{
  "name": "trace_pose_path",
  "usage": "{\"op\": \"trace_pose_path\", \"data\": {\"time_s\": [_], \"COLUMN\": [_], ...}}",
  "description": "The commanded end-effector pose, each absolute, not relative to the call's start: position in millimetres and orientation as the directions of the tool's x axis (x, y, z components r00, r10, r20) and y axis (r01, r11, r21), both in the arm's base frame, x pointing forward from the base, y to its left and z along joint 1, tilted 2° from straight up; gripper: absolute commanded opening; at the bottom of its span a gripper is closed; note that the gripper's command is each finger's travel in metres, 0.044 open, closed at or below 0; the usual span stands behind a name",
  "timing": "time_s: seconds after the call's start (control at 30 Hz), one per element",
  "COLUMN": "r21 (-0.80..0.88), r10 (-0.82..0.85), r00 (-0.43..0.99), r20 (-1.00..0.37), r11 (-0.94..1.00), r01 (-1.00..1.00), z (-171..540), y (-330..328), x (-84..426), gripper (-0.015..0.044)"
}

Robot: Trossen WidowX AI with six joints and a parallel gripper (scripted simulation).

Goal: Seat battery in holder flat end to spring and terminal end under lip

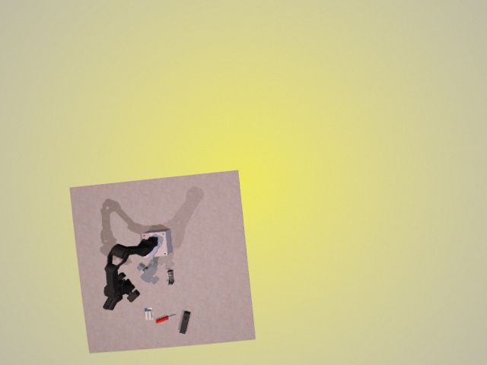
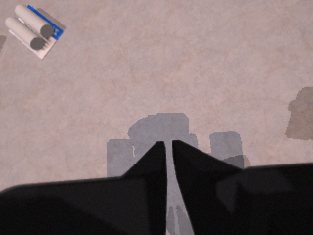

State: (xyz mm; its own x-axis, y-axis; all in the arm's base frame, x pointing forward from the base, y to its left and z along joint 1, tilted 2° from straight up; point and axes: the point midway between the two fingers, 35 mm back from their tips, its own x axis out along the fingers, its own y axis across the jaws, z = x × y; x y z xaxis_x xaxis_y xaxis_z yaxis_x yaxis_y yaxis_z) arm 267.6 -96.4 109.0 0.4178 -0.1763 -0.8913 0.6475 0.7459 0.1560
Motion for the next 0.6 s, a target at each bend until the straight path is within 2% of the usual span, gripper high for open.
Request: {"op": "trace_pose_path", "data": {"time_s": [0.0,0.3,0.57], "r21": [-0.022,-0.026,-0.027], "r10": [-0.038,-0.035,-0.035], "r00": [-0.004,-0.01,-0.011], "r20": [-0.999,-0.999,-0.999], "r11": [0.499,0.495,0.495], "r01": [0.866,0.868,0.868], "z": [77,76,9], "y": [-105,-105,-108], "x": [201,200,200], "gripper": [0.0,0.0,0.0]}}
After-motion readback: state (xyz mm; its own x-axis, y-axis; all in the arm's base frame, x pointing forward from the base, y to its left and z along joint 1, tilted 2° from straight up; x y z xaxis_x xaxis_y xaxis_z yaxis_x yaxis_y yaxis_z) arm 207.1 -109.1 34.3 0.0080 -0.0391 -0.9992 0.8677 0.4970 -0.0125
